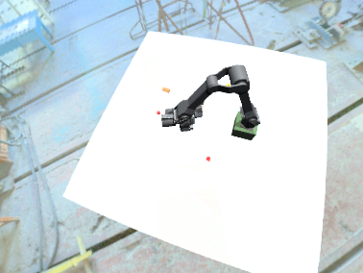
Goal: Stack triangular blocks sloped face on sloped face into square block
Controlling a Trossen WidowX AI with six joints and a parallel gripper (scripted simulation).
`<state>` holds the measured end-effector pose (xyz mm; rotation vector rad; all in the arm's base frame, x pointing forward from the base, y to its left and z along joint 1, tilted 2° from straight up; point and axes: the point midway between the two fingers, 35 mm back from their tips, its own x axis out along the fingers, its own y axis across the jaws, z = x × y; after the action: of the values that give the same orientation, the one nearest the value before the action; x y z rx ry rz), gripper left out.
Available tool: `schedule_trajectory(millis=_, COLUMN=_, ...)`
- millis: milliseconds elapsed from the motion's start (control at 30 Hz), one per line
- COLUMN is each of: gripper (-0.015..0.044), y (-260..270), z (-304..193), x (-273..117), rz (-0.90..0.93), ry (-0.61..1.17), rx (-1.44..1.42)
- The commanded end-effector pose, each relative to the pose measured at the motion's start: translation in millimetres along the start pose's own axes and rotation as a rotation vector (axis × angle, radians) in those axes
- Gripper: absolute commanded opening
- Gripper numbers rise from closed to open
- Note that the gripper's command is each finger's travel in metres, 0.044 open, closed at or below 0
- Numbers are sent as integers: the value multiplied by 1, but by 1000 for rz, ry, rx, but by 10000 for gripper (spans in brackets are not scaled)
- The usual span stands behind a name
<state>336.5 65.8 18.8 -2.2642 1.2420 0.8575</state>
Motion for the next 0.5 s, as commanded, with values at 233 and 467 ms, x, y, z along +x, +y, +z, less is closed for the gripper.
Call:
schedule_trajectory(millis=233, gripper=440, y=11, z=-4, x=77, rz=22, ry=15, rx=-11)
schedule_trajectory(millis=467, gripper=440, y=11, z=-4, x=77, rz=22, ry=15, rx=-11)
